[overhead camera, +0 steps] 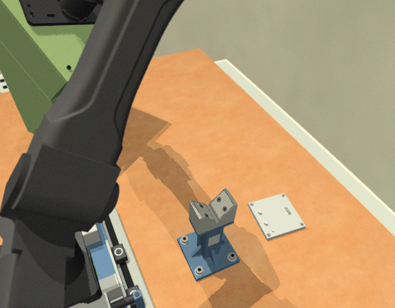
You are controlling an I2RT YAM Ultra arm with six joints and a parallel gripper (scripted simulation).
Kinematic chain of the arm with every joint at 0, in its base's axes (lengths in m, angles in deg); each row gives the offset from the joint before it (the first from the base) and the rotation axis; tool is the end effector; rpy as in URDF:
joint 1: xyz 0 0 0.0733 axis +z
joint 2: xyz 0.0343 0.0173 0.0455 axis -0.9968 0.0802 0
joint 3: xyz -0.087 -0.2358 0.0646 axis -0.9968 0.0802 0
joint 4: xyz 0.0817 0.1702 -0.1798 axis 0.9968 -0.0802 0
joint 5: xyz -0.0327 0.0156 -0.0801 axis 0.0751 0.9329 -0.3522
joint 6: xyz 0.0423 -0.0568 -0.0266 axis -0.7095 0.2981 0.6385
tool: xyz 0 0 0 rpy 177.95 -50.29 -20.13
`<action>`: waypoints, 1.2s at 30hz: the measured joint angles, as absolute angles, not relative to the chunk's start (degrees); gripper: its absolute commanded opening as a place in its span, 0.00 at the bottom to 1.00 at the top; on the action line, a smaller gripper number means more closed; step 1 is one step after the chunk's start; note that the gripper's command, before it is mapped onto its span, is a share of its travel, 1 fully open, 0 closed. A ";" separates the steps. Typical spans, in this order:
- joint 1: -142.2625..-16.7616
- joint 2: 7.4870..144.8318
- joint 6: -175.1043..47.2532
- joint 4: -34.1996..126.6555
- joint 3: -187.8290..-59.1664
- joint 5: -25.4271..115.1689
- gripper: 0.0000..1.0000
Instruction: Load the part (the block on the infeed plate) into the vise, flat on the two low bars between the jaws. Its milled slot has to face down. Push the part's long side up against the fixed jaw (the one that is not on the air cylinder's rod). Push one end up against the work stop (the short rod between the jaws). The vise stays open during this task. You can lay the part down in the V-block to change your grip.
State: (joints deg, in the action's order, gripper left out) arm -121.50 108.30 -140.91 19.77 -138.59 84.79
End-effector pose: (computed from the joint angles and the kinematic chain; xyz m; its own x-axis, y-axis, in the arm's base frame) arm 0.3950 -0.2382 0.1566 0.0509 0.9134 0.4038 0.7360 -0.3076 0.6030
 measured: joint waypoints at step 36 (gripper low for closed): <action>-124.75 103.14 -137.15 13.21 -138.42 86.32 0.00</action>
